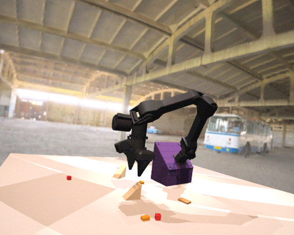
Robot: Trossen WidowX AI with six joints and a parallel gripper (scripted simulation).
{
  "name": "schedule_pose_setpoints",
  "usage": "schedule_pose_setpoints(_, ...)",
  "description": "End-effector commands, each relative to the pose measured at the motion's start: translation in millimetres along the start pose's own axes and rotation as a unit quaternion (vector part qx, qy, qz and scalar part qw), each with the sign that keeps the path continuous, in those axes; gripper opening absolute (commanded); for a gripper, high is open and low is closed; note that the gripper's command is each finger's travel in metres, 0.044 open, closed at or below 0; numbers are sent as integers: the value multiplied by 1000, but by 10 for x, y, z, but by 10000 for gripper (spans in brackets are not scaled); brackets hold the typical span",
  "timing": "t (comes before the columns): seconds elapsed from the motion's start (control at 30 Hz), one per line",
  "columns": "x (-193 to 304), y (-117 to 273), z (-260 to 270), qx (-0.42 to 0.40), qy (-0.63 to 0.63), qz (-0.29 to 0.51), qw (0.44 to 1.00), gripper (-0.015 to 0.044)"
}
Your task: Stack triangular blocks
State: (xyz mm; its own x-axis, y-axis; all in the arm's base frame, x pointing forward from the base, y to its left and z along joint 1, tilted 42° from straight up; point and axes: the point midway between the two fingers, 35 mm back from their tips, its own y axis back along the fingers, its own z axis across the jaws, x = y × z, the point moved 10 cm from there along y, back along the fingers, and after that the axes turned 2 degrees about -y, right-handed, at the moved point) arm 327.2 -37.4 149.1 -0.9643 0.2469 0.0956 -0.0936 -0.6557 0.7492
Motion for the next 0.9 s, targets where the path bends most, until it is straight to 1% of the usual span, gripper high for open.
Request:
schedule_pose_setpoints(0.0, -1, -88, -1, 1, -2, 5, 1000, 440)
schedule_pose_setpoints(0.87, -6, -510, 50, 0, 3, 6, 1000, 440)
